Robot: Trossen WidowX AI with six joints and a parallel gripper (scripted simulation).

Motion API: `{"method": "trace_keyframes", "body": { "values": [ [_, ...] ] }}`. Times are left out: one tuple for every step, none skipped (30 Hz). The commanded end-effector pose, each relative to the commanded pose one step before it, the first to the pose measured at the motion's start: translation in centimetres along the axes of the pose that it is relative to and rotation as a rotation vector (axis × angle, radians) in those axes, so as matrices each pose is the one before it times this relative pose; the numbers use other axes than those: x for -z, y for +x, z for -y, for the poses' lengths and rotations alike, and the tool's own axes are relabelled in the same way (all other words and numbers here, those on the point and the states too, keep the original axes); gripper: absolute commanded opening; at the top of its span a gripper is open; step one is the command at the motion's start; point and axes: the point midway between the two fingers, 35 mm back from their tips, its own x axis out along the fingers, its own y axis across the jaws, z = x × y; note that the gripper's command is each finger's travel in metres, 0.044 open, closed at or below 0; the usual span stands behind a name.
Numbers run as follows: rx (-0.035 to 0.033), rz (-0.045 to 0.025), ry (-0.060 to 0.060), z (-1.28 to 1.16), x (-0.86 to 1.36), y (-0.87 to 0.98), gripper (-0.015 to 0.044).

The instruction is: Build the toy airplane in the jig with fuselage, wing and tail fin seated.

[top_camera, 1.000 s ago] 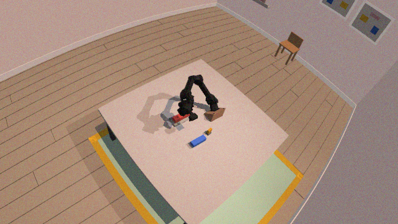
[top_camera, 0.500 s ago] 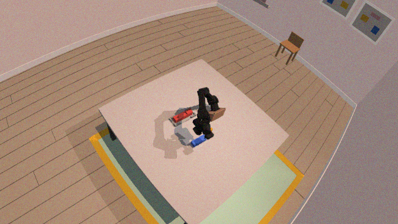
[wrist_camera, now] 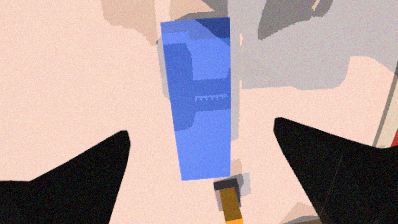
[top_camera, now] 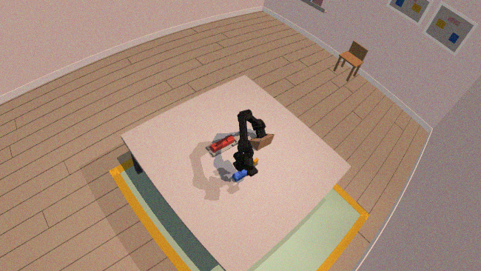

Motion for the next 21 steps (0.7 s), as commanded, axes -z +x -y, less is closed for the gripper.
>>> {"method": "trace_keyframes", "body": {
  "values": [
    [0.00846, -0.00307, -0.007, 0.135, 0.203, 1.388, 0.044],
    [0.0, 0.0, 0.0, 0.0, 0.0, 0.0, 0.044],
    [0.0, 0.0, 0.0, 0.0, 0.0, 0.0, 0.044],
    [0.0, 0.00001, 0.0, -0.001, -0.002, 0.027, 0.044],
    [-0.00001, 0.00003, 0.0, -0.003, -0.005, 0.081, 0.044],
    [-0.00001, 0.00005, -0.0001, -0.004, -0.008, 0.134, 0.044],
    [-0.00001, 0.00005, -0.0001, -0.005, -0.009, 0.163, 0.044],
    [0.0, 0.00005, -0.0001, -0.004, -0.008, 0.163, 0.044],
    [0.0, 0.00005, -0.0001, -0.004, -0.007, 0.162, 0.044],
    [0.0, 0.00005, -0.0001, -0.003, -0.006, 0.162, 0.044],
    [0.00001, 0.00005, -0.0001, -0.003, -0.006, 0.162, 0.044],
    [0.00001, 0.00005, -0.0001, -0.002, -0.005, 0.162, 0.044],
    [0.00002, 0.00005, -0.0001, -0.002, -0.004, 0.162, 0.044],
    [0.00004, 0.00001, 0.0001, -0.001, -0.004, 0.164, 0.044],
    [0.00004, 0.00001, 0.0001, 0.0, -0.003, 0.164, 0.044],
    [0.00005, 0.00001, 0.0001, 0.0, -0.002, 0.164, 0.044],
    [0.00005, 0.00001, 0.0001, 0.001, -0.002, 0.164, 0.044],
    [0.00006, 0.00001, 0.0001, 0.001, -0.001, 0.164, 0.044],
    [0.00006, 0.00001, 0.0001, 0.002, 0.0, 0.163, 0.044],
    [0.00007, 0.00001, 0.0001, 0.002, 0.001, 0.163, 0.044],
    [0.00007, 0.00001, 0.0001, 0.003, 0.001, 0.163, 0.044]
  ]
}}
